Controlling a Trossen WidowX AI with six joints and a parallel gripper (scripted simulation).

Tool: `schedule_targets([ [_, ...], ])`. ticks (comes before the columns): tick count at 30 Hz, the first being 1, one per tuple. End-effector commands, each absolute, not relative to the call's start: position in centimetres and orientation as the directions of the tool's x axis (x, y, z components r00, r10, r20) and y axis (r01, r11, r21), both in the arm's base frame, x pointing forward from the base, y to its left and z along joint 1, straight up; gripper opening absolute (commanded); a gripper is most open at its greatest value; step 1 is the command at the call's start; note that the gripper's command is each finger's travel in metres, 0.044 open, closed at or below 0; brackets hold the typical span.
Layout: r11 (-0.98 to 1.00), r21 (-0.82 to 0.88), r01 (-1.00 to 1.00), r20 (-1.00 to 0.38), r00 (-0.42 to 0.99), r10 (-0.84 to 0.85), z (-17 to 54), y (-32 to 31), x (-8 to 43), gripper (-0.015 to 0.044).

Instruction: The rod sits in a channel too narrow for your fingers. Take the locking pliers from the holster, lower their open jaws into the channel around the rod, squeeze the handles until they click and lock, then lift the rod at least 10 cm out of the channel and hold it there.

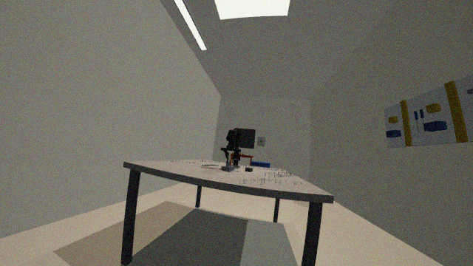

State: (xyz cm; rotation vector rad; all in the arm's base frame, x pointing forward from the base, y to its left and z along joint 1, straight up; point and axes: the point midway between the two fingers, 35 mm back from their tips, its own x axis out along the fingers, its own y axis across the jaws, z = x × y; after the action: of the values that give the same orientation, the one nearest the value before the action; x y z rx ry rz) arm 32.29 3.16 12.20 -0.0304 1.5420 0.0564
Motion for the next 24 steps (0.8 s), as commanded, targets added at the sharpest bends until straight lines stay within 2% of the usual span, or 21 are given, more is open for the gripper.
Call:
schedule_targets([
  [1,0.998,0.011,-0.06,-0.999,0.029,0.013,12.18,3.03,32.31,0.0302],
  [24,0.998,0.011,-0.06,-0.999,0.029,0.012,12.18,2.77,32.33,0.0272],
])
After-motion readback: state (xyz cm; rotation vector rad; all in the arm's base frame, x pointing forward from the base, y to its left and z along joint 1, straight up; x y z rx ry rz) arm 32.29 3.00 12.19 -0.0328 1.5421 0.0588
